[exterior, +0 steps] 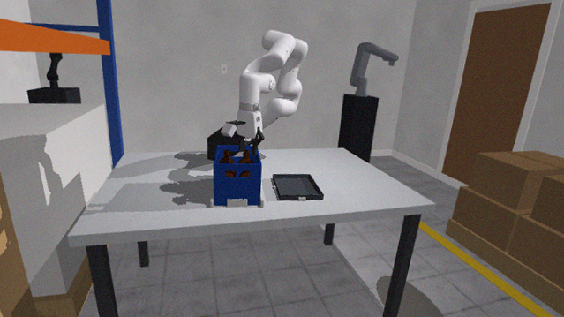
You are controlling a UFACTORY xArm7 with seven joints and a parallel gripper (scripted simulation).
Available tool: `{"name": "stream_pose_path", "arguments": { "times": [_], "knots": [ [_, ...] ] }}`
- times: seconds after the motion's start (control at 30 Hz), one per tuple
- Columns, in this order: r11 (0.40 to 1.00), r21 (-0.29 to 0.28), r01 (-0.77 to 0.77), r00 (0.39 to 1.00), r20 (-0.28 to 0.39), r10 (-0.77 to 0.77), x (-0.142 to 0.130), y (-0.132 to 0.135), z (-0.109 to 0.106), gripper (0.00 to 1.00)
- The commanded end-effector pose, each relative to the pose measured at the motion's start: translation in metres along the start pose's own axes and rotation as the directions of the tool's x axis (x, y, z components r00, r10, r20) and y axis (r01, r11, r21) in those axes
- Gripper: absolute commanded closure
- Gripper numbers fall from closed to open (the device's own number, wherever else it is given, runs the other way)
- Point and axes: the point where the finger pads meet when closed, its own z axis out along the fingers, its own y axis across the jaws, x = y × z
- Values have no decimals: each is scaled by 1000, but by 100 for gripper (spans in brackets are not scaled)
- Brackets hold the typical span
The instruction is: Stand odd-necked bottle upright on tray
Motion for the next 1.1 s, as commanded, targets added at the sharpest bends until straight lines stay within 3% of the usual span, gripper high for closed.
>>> {"name": "stream_pose_path", "arguments": {
  "times": [0.0, 0.4, 0.43, 1.07],
  "knots": [
    [1000, 1, -1, 1000, -3, 1, 1, 0, -14, 35],
    [1000, 1, -1, 1000, -3, 1, 1, 0, -21, 35],
    [1000, 1, -1, 1000, -3, 1, 1, 0, -21, 100],
    [1000, 1, -1, 1000, -3, 1, 1, 0, -21, 100]
  ]
}}
